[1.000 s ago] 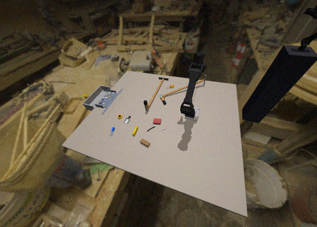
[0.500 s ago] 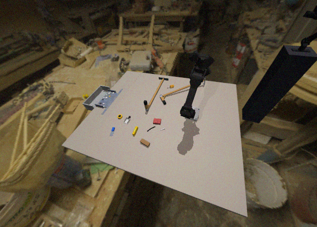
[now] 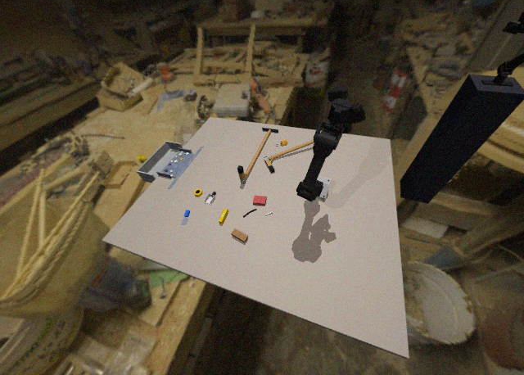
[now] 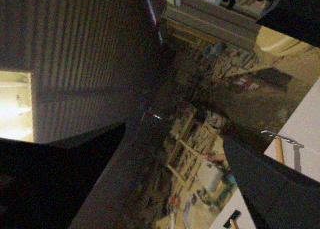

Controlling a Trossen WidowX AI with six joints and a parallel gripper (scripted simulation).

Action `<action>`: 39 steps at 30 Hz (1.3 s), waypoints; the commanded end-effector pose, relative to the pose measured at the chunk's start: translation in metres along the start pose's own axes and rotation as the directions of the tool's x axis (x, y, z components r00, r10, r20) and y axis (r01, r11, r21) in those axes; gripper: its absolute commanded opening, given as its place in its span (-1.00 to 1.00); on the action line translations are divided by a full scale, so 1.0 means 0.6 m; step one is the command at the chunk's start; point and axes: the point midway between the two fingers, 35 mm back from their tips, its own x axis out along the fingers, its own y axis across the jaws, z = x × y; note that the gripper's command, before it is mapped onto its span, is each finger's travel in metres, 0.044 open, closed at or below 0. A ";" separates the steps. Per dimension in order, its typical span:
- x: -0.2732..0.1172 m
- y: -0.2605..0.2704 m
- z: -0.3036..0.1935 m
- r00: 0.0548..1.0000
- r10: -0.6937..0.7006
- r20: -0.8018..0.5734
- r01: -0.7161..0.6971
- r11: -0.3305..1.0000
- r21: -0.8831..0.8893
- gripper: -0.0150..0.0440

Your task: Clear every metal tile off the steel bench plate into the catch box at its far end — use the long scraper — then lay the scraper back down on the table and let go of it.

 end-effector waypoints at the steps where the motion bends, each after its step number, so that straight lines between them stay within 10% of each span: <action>1: -0.044 0.005 0.033 0.996 0.019 0.089 -0.031 0.991 0.131 1.00; 39: -0.399 -0.046 0.184 0.718 0.008 0.696 -0.662 0.320 0.678 1.00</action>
